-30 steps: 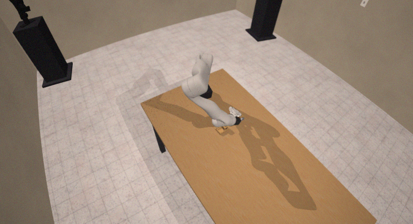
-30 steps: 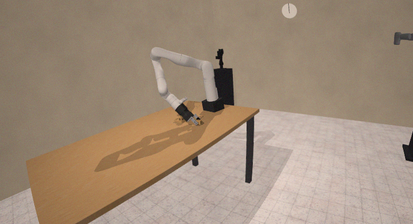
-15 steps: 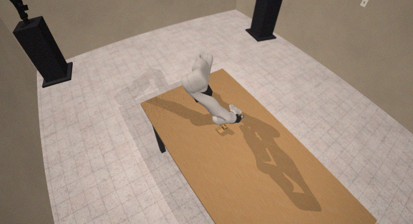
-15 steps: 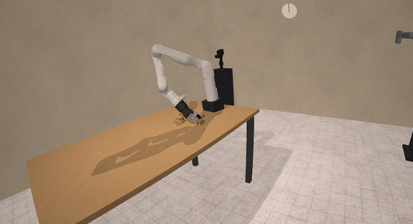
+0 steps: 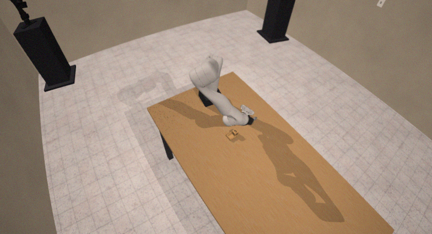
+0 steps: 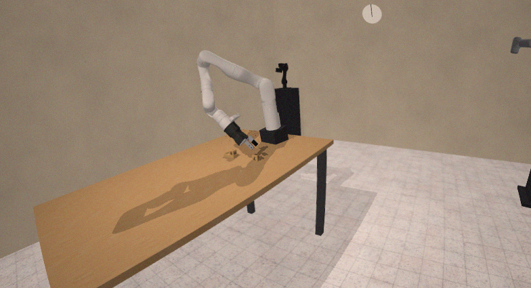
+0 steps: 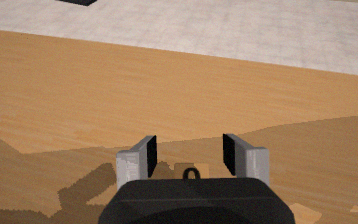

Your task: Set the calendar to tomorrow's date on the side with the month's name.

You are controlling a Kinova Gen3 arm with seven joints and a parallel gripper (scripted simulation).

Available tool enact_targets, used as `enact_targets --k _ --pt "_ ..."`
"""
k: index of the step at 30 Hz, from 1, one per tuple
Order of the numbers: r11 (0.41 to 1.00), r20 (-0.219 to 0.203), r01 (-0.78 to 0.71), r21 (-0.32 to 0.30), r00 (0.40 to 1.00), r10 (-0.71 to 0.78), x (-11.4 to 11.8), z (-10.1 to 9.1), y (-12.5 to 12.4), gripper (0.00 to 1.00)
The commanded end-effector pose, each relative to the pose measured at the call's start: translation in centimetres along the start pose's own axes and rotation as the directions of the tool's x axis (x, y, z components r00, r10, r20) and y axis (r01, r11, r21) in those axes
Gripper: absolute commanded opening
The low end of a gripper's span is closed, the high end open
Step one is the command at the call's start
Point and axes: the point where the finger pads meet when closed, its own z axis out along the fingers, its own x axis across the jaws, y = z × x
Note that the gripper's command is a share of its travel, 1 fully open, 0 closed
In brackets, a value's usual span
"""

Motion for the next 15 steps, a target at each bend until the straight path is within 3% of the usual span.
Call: enact_targets --k 1,8,15 --pt "1.0 -0.001 -0.008 0.003 1.0 0.008 0.01 -0.52 -0.57 1.0" --pt "1.0 0.001 -0.009 -0.004 1.0 0.009 -0.03 -0.54 -0.64 1.0" --pt "0.996 0.003 -0.012 -0.092 1.0 0.012 0.12 -0.32 -0.35 1.0"
